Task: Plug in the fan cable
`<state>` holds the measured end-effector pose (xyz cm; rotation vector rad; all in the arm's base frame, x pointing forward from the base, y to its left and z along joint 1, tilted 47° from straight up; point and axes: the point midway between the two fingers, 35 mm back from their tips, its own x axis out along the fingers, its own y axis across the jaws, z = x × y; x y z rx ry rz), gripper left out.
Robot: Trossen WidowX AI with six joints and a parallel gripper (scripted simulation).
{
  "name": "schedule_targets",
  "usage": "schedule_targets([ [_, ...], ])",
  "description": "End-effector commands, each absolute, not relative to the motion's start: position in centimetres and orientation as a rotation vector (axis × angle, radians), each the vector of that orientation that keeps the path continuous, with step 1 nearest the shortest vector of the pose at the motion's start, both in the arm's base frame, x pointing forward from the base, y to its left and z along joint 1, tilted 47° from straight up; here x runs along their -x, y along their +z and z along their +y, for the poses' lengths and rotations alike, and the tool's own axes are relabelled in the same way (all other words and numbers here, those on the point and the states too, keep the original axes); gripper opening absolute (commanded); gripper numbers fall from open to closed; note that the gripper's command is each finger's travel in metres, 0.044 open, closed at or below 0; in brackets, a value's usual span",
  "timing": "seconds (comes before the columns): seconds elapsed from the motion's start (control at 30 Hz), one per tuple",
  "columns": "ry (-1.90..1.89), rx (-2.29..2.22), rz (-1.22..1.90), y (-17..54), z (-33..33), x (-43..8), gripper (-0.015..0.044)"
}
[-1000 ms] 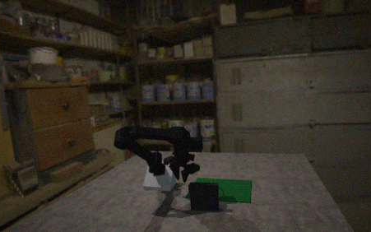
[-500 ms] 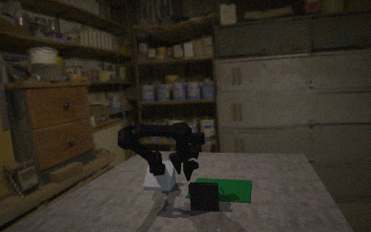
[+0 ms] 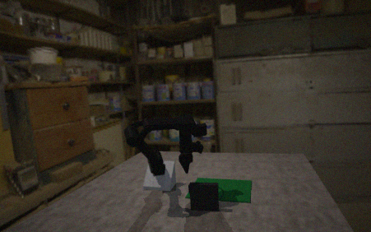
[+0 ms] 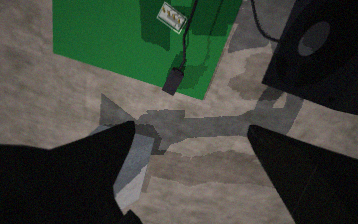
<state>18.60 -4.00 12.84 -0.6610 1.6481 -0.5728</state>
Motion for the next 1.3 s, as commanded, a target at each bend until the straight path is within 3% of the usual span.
schedule_targets([
  [0.0,-0.913,0.346,1.425,13.0,0.0,-19.7,0.044],
  [0.5,-0.912,0.346,1.425,12.8,-0.2,-19.7,0.044],
  [0.83,-0.918,0.351,1.426,6.3,-7.1,-18.7,0.044],
  [1.27,-0.917,0.351,1.426,5.8,-7.6,-18.6,0.044],
])
